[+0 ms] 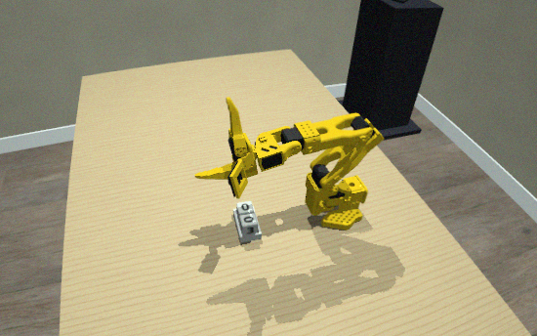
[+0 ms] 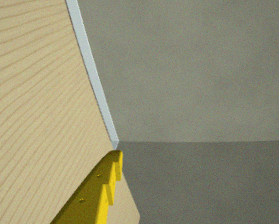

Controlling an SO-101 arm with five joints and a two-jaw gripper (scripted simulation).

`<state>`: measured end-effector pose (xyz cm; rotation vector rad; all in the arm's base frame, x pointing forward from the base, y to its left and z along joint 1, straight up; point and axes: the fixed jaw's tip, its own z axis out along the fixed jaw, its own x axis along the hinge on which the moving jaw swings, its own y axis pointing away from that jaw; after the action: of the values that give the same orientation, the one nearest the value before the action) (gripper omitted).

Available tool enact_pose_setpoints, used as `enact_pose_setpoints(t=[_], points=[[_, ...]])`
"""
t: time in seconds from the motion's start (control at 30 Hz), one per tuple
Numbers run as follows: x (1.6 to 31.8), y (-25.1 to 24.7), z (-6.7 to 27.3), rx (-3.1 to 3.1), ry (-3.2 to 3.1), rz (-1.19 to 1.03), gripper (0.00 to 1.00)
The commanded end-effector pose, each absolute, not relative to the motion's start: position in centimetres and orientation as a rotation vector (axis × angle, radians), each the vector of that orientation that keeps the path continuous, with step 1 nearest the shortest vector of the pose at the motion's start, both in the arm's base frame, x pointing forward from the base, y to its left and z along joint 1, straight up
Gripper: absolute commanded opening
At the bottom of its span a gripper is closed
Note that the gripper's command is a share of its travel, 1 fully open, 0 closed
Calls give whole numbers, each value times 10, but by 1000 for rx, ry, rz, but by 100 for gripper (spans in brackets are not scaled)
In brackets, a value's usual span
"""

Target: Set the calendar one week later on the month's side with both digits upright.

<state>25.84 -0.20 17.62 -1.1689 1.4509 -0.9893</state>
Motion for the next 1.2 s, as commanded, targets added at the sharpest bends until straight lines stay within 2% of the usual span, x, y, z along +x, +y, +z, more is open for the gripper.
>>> enact_pose_setpoints(t=[0.0,0.73,1.17], points=[[258,-2,177,-1166,1449,-990,100],[258,-2,176,-1176,1450,-992,100],[256,-4,162,-1354,1466,-1031,94]])
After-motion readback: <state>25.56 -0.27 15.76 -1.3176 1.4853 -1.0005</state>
